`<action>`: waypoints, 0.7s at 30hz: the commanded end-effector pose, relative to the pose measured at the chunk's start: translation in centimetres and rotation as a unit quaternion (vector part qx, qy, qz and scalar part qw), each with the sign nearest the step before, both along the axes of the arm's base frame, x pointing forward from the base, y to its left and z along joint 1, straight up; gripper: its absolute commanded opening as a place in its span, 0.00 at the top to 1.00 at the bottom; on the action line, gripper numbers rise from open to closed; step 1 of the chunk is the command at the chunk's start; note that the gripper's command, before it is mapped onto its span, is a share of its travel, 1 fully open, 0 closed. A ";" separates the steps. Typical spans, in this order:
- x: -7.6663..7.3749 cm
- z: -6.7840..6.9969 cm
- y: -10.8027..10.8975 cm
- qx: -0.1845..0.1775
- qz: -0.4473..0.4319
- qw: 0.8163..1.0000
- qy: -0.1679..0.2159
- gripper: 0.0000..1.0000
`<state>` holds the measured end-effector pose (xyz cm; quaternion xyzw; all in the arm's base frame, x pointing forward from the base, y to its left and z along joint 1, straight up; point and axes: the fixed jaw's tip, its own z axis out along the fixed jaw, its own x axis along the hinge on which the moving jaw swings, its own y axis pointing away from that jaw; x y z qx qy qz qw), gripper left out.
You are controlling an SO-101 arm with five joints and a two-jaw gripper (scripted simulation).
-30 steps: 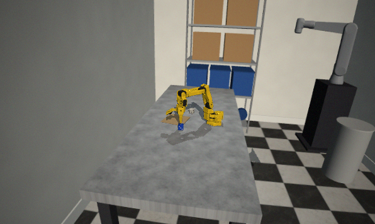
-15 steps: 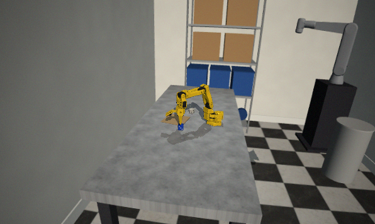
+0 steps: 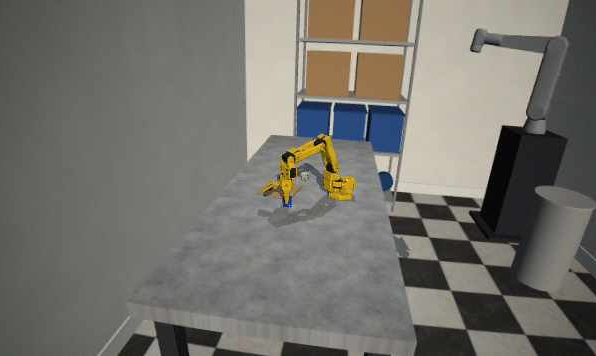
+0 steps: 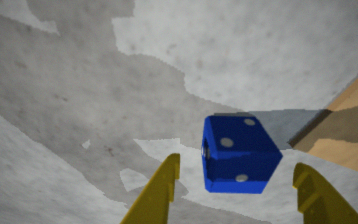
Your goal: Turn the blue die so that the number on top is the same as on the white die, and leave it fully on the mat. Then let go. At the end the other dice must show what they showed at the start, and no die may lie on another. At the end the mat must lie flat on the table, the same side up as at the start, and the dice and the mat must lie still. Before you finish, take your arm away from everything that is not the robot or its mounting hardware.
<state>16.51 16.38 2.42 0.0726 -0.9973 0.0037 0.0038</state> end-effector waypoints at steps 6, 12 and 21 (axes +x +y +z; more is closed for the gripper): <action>0.8 1.0 0.9 0.037 -0.001 0.999 -0.039 0.65; 0.8 0.9 0.9 0.037 -0.001 0.999 -0.039 0.65; 0.8 0.9 0.8 0.037 -0.001 0.999 -0.039 0.65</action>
